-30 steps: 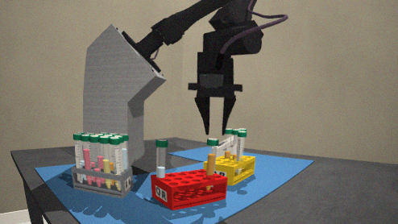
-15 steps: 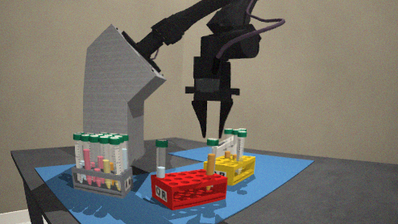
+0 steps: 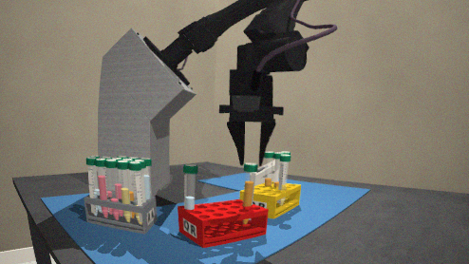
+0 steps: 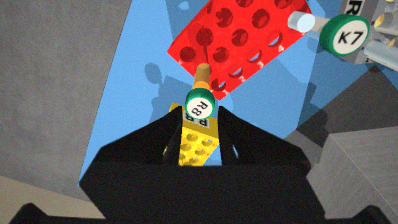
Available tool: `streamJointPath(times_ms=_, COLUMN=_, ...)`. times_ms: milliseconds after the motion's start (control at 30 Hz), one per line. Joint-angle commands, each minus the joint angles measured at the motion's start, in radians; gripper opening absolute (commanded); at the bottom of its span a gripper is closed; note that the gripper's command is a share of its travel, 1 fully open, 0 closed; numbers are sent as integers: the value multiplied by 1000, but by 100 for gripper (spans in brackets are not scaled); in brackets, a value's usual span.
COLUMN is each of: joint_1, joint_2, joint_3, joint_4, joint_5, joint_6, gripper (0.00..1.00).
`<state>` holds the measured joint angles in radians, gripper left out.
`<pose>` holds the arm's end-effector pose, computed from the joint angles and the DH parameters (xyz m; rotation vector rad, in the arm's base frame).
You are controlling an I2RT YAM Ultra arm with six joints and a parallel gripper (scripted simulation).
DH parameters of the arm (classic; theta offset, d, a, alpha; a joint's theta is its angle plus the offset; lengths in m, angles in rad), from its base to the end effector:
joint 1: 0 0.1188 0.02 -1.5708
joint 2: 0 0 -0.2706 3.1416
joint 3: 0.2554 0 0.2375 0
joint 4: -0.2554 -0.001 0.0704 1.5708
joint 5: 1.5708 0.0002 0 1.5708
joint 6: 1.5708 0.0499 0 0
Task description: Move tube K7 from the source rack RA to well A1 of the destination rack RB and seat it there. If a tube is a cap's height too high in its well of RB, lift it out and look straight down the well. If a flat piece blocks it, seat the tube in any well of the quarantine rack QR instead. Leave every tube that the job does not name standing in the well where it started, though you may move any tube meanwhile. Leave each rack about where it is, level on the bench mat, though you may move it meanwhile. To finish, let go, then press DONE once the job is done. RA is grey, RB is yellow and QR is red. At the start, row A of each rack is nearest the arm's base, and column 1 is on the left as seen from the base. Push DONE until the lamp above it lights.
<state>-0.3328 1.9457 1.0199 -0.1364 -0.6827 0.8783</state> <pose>0.3491 -0.0863 0.1276 1.2990 2.3035 1.0853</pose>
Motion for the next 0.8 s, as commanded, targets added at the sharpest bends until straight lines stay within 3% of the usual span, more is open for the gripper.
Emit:
streamJointPath(times_ms=0, joint_1=-3, joint_2=5, joint_3=-14, joint_4=21, joint_5=17, joint_6=15, gripper=30)
streamJointPath(times_ms=733, joint_1=-1, joint_2=10, joint_3=-15, joint_4=43, joint_5=22, joint_6=28, gripper=30)
streamJointPath(times_ms=767, joint_1=-1, joint_2=10, joint_3=-15, joint_4=44, joint_5=22, joint_6=28, gripper=0)
